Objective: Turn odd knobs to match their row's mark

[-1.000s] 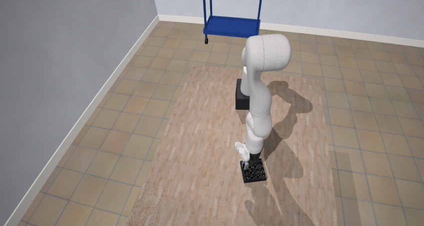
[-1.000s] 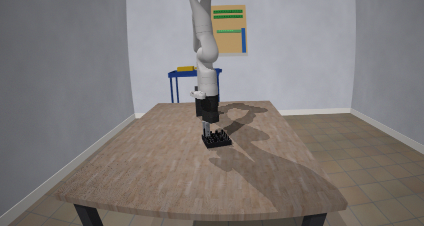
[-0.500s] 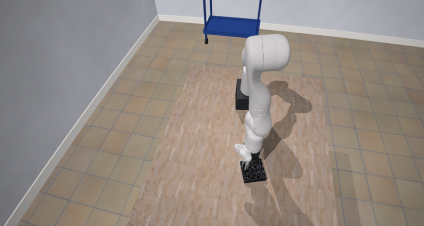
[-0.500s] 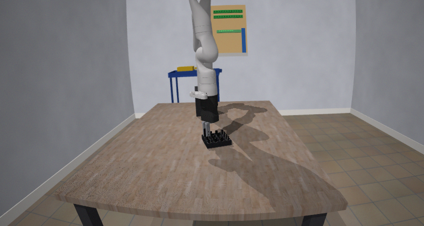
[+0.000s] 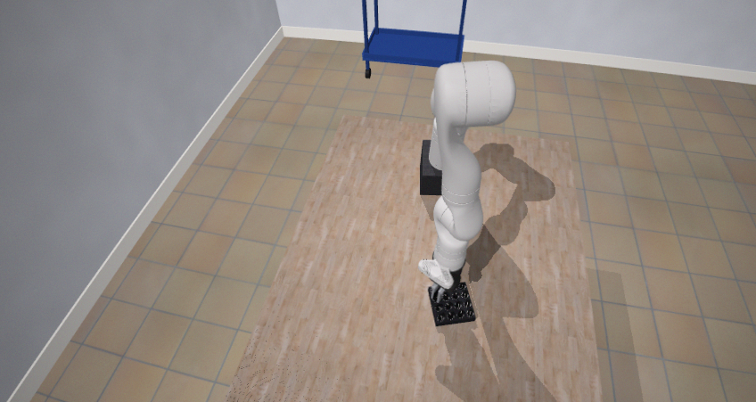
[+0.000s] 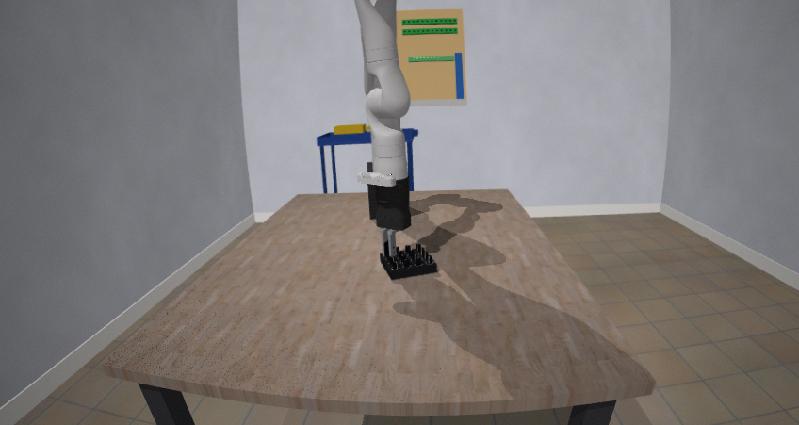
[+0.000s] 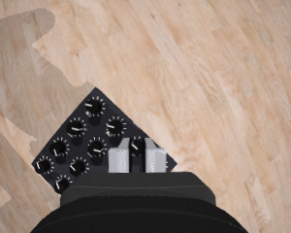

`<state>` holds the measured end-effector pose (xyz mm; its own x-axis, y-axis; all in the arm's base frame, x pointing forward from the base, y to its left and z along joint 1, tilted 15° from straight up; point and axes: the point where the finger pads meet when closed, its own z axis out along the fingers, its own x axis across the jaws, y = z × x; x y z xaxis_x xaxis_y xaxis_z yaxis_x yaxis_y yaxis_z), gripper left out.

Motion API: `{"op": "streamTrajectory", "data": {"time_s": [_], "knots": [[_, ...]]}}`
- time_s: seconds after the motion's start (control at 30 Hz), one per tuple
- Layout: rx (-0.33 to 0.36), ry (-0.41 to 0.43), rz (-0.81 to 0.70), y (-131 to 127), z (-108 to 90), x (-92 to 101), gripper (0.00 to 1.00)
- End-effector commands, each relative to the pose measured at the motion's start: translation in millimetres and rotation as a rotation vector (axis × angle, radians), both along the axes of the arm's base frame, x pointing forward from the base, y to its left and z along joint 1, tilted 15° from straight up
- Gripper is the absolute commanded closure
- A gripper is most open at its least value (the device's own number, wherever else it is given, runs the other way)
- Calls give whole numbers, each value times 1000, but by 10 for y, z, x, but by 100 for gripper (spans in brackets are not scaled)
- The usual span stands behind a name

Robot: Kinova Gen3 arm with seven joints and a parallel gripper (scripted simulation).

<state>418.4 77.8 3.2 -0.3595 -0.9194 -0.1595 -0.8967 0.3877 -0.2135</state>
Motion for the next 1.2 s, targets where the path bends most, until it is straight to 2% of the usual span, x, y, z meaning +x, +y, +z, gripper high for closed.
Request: {"op": "streamTrajectory", "data": {"time_s": [0.0, 0.37, 1.17], "knots": [[-18, -3, 60, -16, -13, -22, 70], [-62, -14, 225, -16, -13, -21, 70], [-109, -26, 402, -16, -12, -20, 70]]}}
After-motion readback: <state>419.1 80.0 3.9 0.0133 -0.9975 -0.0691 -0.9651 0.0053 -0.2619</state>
